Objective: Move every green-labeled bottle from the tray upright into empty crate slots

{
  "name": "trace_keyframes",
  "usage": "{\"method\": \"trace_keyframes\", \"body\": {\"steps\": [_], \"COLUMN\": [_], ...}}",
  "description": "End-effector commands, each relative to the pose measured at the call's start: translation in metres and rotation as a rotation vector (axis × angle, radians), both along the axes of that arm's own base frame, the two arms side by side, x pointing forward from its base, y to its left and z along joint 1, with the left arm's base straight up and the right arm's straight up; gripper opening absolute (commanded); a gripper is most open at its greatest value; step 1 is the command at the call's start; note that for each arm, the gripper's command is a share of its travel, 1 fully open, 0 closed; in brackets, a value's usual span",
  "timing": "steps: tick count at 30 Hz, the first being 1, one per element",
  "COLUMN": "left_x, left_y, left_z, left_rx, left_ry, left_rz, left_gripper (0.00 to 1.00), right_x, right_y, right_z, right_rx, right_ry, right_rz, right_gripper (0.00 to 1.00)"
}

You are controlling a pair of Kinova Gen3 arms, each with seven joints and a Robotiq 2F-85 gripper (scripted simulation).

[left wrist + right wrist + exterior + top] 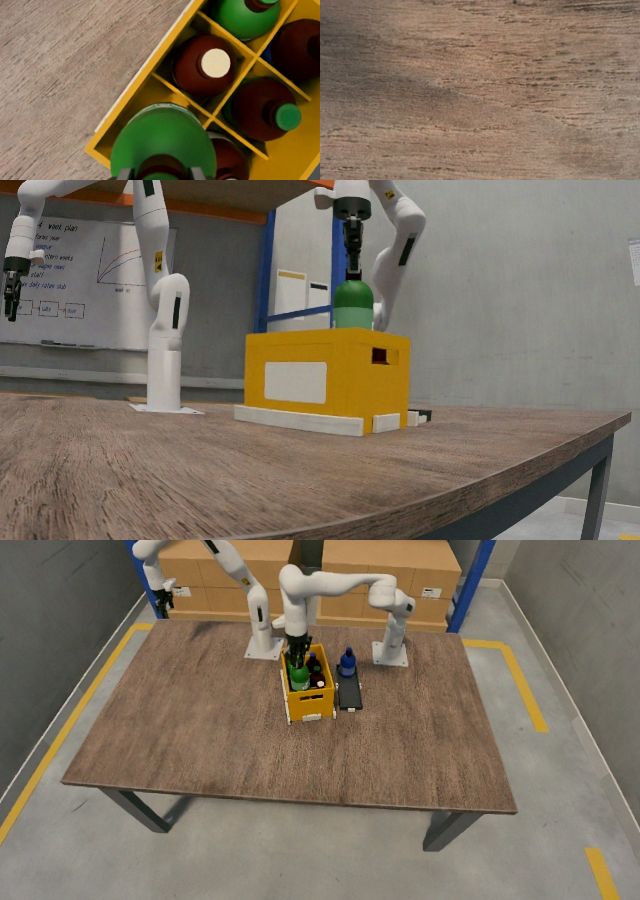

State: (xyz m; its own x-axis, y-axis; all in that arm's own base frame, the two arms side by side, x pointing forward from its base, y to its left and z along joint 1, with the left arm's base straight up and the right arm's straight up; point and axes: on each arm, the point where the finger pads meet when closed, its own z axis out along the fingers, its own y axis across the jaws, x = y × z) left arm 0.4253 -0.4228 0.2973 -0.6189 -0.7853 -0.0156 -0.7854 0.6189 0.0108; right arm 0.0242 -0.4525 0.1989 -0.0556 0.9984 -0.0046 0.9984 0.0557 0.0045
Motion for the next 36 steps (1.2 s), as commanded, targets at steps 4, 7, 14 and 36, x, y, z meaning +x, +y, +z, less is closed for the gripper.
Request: {"method": "trace_keyframes", "body": {"steps": [4, 7, 14, 36], "left_x": [-0.0004, 0.0002, -0.0009, 0.0002], "left_y": [-0.0028, -0.0033, -0.0066, -0.0081], "left_z": [0.0025, 0.0029, 0.003, 0.0031], "left_rx": [-0.014, -0.015, -0.015, -0.015], "left_ry": [0.0, 0.0, 0.0, 0.0], "left_rz": [0.005, 0.007, 0.005, 0.007], "left_gripper": [0.361, 0.361, 0.361, 0.361], "right_x": [-0.0023, -0.0023, -0.0023, -0.0023], "right_y": [0.003, 0.003, 0.003, 0.003], "right_z": [0.0012, 0.0012, 0.0012, 0.0012], "right_rx": [0.004, 0.004, 0.004, 0.004], "right_ry": [0.005, 0.005, 0.005, 0.005], "right_rz": [-0.007, -0.007, -0.007, -0.007], "right_gripper": [1.0, 1.0, 1.0, 1.0]}}
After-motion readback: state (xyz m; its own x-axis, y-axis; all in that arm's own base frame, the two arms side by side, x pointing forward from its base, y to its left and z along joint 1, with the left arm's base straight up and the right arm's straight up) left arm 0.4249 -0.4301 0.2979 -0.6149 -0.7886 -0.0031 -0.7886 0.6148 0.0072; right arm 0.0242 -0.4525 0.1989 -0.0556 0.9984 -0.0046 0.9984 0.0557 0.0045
